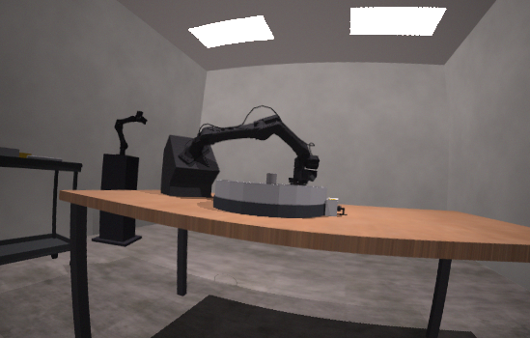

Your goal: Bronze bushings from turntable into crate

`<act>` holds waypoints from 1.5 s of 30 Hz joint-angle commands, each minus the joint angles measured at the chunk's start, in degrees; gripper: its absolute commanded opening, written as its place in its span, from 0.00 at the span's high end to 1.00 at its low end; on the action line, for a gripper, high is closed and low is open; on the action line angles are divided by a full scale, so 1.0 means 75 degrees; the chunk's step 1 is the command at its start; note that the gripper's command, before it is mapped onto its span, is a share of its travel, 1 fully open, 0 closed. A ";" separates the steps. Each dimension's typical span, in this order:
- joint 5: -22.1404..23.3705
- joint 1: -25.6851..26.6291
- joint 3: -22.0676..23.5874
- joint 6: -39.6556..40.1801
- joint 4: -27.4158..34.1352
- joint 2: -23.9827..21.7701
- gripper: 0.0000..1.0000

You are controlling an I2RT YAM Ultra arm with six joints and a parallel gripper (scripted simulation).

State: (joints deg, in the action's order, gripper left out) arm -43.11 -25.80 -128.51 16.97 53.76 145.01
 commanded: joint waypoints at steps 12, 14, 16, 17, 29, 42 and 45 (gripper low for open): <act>-0.0008 -0.0276 -0.0203 -0.0077 0.0102 -0.0268 0.86; -0.0040 -0.0299 -0.0208 -0.0105 0.0148 -0.0291 0.86; -0.0081 -0.0339 -0.0217 -0.0155 0.0229 -0.0332 0.86; -0.0089 -0.0366 -0.0224 -0.0188 0.0284 -0.0359 0.86; -0.0237 -0.0866 -0.0554 -0.0784 0.1366 -0.0736 0.86; -0.0401 -0.1456 -0.1731 -0.1541 0.3038 -0.0442 0.86; -0.0420 -0.1542 -0.2040 -0.1666 0.3365 -0.0367 0.86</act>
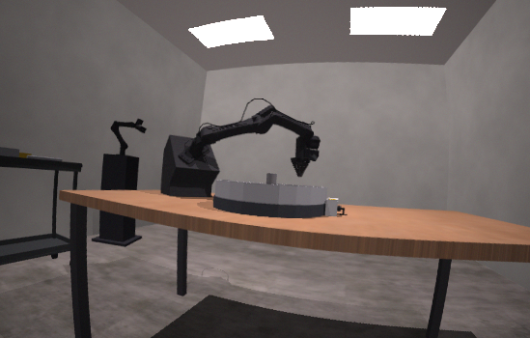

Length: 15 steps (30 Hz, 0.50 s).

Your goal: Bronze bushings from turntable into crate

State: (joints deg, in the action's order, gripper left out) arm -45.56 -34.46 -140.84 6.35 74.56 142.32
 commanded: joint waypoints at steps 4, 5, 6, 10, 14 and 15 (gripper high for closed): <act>-0.0081 -0.0467 -0.0787 -0.0379 0.0959 0.0117 0.86; -0.0083 -0.0481 -0.0875 -0.0404 0.1036 0.0149 0.86; -0.0085 -0.0493 -0.0958 -0.0426 0.1106 0.0181 0.86; -0.0086 -0.0513 -0.1177 -0.0479 0.1282 0.0276 0.86; -0.0095 -0.0532 -0.1380 -0.0523 0.1441 0.0361 0.86; -0.0095 -0.0534 -0.1415 -0.0530 0.1468 0.0377 0.86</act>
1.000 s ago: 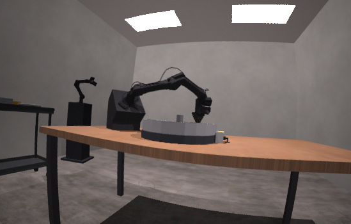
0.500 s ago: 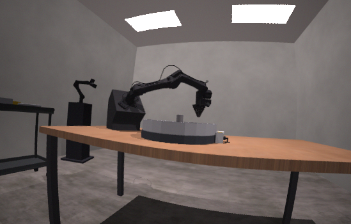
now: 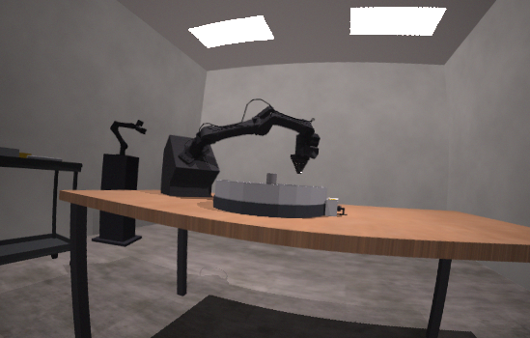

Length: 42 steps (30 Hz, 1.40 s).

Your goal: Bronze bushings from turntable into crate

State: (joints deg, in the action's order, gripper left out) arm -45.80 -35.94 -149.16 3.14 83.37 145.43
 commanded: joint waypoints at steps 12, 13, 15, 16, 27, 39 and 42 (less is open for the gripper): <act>-0.0057 -0.0341 -0.0472 -0.0130 0.0415 0.0043 0.86; -0.0057 -0.0341 -0.0476 -0.0131 0.0418 0.0045 0.86; -0.0057 -0.0341 -0.0483 -0.0125 0.0423 0.0048 0.86; -0.0057 -0.0341 -0.0485 -0.0124 0.0425 0.0050 0.86; -0.0056 -0.0341 -0.0496 -0.0125 0.0433 0.0055 0.86; -0.0056 -0.0341 -0.0499 -0.0125 0.0435 0.0056 0.86; -0.0056 -0.0341 -0.0499 -0.0125 0.0435 0.0056 0.86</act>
